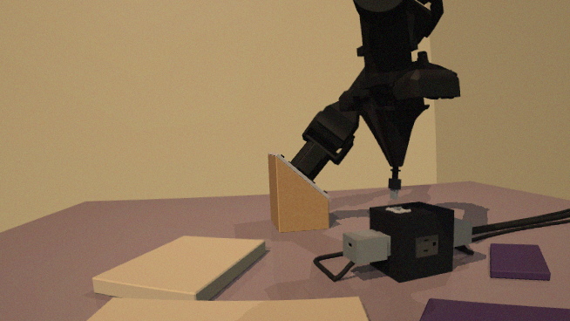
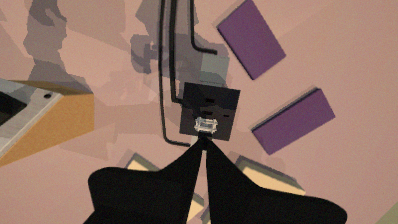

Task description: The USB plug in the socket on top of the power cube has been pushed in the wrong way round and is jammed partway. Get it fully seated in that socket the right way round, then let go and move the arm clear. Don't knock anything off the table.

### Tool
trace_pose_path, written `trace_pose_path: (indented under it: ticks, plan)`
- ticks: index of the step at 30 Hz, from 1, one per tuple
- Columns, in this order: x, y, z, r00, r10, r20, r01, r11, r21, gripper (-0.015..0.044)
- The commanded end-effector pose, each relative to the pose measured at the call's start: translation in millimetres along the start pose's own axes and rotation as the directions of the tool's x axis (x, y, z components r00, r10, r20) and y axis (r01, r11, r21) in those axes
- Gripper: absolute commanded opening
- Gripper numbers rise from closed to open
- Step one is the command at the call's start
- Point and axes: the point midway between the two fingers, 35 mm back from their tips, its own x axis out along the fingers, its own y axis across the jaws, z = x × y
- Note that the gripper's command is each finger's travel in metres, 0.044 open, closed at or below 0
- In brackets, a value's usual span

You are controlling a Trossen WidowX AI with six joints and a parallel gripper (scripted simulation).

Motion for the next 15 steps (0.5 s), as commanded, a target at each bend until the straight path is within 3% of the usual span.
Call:
trace_pose_path:
  ticks: [1, 15]
  plan:
    - [0.9, -0.3, 0.1, 1.000, -0.001, 0.005, 0.001, 1.000, 0.005, 0.0000]
    - [2.6, -0.5, 0.8, 1.000, -0.002, 0.014, 0.001, 1.000, 0.008, 0.0000]
